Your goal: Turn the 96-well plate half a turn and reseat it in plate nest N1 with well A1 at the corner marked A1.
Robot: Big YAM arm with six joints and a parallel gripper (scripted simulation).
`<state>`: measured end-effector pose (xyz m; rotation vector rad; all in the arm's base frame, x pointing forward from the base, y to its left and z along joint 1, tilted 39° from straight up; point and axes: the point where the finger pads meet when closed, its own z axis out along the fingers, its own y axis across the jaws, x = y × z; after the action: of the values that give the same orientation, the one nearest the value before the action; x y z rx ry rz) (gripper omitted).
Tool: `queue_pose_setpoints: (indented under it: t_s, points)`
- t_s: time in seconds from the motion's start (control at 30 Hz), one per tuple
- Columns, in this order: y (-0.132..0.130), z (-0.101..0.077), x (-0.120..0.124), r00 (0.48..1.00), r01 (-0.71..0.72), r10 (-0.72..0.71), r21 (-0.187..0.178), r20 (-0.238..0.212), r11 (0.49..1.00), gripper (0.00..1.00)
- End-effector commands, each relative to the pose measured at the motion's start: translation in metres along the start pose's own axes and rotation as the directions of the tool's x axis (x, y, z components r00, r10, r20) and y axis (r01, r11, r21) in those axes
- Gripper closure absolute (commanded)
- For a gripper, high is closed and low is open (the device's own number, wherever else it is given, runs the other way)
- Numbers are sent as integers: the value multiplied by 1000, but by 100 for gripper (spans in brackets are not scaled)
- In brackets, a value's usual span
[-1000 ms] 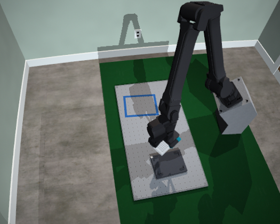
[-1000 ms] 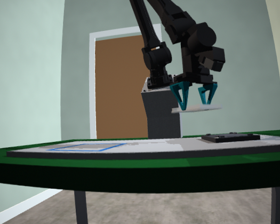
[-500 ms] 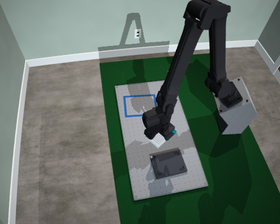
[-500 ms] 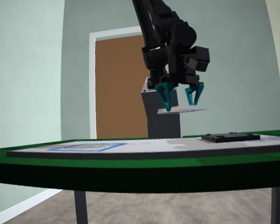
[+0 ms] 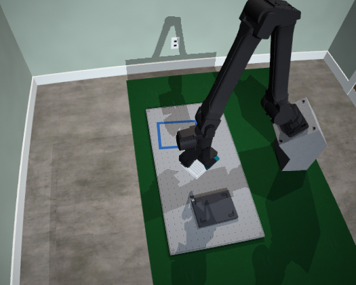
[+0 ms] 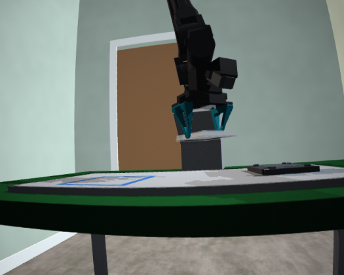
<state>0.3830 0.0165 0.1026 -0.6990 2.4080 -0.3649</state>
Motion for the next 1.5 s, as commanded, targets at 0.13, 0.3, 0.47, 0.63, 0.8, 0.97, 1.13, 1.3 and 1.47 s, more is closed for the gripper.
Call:
queue_pose_setpoints:
  t_s: [0.13,0.3,0.47,0.63,0.8,0.97,1.13,1.3,1.47]
  points:
    - [-41,-13,-11,998,14,-17,45,52,999,100]
    - [-49,-13,-5,999,16,-18,42,46,999,100]
    - [-64,-13,3,999,18,-20,41,41,999,100]
    - [-79,-10,11,999,20,-22,38,34,999,100]
    - [-84,-3,20,1000,22,-22,22,15,1000,100]
    - [-100,-3,27,1000,22,-22,22,15,1000,100]
    - [-116,-2,34,1000,22,-22,23,14,999,100]
    - [-129,-2,40,1000,22,-22,24,14,999,100]
    - [-141,-2,46,1000,22,-22,25,14,999,100]
